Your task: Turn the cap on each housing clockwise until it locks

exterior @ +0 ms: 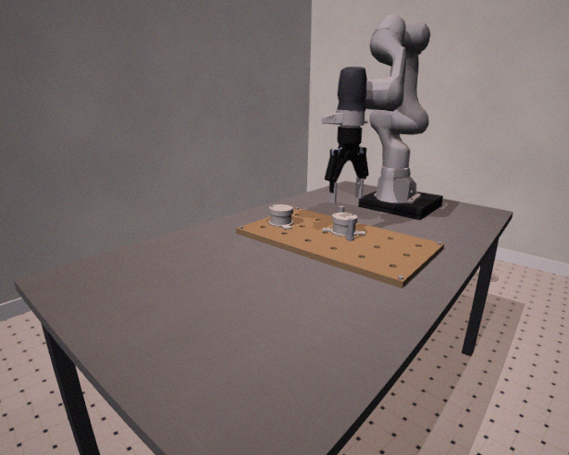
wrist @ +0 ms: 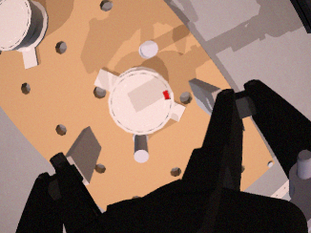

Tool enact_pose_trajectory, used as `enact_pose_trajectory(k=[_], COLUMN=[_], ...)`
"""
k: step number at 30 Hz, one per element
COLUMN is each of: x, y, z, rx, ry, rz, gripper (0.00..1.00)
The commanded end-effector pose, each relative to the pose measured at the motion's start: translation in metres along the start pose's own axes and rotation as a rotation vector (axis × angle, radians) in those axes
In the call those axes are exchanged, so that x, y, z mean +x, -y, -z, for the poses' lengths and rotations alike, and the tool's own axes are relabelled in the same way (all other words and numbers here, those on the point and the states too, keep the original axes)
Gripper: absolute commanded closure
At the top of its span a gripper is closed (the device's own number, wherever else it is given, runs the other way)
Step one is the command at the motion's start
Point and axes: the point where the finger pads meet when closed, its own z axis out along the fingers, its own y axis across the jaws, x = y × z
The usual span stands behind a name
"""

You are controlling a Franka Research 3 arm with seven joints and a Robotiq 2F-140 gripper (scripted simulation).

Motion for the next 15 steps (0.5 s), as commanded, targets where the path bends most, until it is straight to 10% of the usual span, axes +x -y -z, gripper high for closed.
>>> enact_pose_trajectory(k=[1, 15], x=[-0.001, 0.0], y=[0.001, 0.001], z=[-0.004, -0.019], rx=[0.003, 0.003], ry=[0.001, 0.001], rz=[0.008, 0.008], gripper=[0.22, 0.22])
